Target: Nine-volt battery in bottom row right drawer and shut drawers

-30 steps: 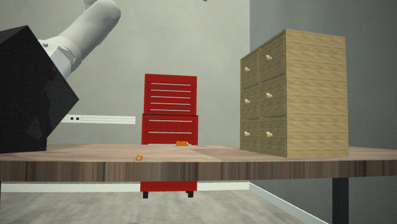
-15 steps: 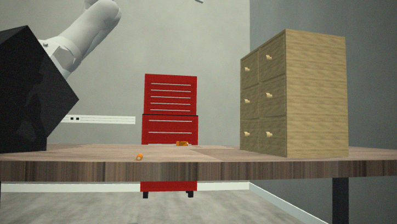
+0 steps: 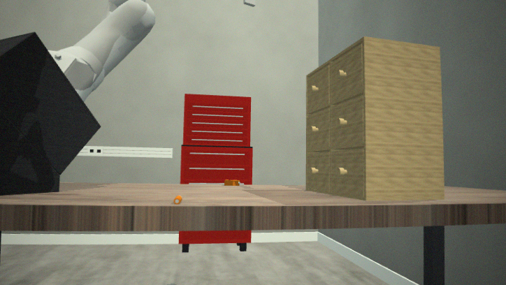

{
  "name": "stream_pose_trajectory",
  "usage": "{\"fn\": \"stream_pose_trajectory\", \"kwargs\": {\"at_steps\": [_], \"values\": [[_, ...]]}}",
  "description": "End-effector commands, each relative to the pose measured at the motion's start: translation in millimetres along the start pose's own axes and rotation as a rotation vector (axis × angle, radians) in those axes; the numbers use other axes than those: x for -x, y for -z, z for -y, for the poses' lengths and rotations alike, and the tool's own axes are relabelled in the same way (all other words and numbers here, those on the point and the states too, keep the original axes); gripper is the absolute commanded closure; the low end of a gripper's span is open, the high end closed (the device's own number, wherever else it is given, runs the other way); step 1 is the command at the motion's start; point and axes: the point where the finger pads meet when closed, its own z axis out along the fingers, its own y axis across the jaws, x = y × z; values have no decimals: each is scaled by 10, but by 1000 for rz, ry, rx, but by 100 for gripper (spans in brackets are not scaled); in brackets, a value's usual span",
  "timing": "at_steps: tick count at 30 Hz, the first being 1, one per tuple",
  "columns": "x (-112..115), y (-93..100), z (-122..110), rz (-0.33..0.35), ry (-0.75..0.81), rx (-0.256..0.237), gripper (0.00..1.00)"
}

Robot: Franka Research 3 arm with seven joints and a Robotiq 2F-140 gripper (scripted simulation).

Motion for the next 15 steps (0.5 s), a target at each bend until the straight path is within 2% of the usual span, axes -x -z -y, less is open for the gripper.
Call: {"fn": "stream_pose_trajectory", "kwargs": {"at_steps": [1,15], "values": [[-18,-36,-24,-1,-26,13,0],[-163,-157,-30,4,-91,46,0]]}}
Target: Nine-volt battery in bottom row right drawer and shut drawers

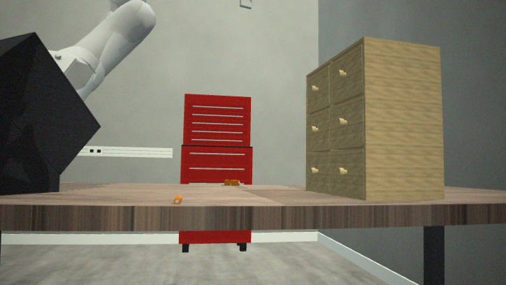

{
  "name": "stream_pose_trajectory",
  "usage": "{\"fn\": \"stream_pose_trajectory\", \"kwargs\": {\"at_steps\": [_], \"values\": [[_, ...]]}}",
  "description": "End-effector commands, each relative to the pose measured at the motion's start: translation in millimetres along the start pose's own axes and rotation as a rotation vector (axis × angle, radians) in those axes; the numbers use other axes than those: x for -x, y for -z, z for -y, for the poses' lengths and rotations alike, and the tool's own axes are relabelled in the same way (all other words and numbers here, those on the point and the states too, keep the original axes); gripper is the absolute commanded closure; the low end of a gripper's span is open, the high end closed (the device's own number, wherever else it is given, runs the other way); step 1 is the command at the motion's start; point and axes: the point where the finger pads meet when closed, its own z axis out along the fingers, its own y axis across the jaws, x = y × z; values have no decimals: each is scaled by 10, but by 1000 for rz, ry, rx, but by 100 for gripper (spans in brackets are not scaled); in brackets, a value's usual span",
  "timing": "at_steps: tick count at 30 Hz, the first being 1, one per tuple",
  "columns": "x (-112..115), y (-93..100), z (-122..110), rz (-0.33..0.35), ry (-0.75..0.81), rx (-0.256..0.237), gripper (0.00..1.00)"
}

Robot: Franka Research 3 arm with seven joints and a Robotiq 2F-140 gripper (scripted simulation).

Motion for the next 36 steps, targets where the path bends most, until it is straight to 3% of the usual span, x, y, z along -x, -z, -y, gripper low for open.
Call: {"fn": "stream_pose_trajectory", "kwargs": {"at_steps": [1,36], "values": [[-21,-35,-23,-1,-26,13,0],[-252,-237,-34,4,-133,70,0]]}}
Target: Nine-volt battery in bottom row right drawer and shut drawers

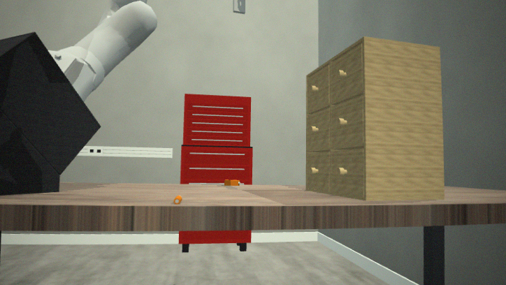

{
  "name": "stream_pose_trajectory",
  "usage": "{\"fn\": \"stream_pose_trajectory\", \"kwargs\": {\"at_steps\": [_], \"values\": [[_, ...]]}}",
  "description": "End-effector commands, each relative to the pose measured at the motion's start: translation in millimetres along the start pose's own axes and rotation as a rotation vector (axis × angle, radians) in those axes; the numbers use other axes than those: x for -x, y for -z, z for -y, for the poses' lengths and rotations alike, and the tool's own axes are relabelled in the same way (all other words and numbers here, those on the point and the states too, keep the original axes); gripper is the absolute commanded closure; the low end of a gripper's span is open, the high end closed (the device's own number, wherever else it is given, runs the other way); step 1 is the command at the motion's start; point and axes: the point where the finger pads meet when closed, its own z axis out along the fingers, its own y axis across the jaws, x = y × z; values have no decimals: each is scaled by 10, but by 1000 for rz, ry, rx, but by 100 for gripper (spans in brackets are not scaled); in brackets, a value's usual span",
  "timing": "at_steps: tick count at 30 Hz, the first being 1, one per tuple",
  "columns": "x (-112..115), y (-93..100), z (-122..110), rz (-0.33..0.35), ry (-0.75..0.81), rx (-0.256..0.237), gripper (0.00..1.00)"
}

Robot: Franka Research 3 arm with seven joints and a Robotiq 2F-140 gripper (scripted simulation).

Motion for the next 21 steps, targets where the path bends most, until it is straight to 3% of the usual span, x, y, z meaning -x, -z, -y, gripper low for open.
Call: {"fn": "stream_pose_trajectory", "kwargs": {"at_steps": [1,21], "values": [[-13,-27,-21,-2,-20,10,0],[-108,-114,-18,-1,-65,35,0]]}}
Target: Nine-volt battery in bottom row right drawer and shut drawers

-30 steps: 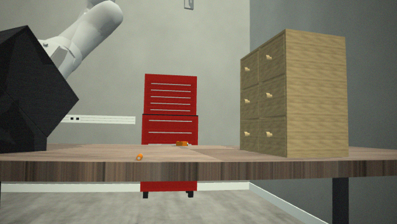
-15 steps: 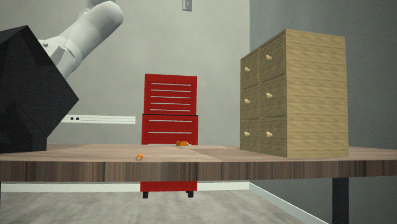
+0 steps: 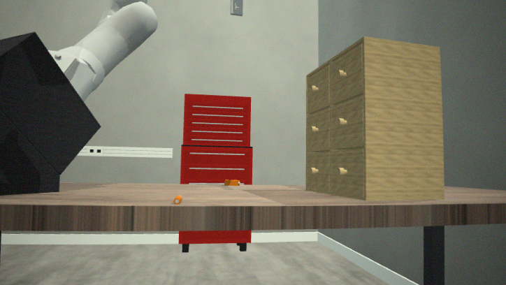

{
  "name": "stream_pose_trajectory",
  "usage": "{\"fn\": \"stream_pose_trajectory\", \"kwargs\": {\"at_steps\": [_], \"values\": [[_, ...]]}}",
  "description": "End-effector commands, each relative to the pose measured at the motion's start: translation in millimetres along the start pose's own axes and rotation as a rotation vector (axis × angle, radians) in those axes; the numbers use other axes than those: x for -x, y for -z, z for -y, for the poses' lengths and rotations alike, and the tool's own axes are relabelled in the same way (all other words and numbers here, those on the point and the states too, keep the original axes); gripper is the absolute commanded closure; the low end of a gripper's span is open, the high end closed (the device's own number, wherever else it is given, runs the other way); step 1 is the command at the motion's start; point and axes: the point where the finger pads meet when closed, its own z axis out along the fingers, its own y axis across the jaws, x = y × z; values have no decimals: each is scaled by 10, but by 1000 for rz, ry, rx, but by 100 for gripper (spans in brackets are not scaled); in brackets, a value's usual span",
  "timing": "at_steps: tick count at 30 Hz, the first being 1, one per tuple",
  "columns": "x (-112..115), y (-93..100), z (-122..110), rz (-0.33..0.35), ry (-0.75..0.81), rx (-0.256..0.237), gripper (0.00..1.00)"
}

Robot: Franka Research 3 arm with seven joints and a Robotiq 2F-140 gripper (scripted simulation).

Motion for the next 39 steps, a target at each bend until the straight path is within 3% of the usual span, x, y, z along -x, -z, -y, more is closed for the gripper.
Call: {"fn": "stream_pose_trajectory", "kwargs": {"at_steps": [1,39], "values": [[-17,-29,-21,-1,-19,11,0],[-123,-130,-17,0,-71,40,0]]}}
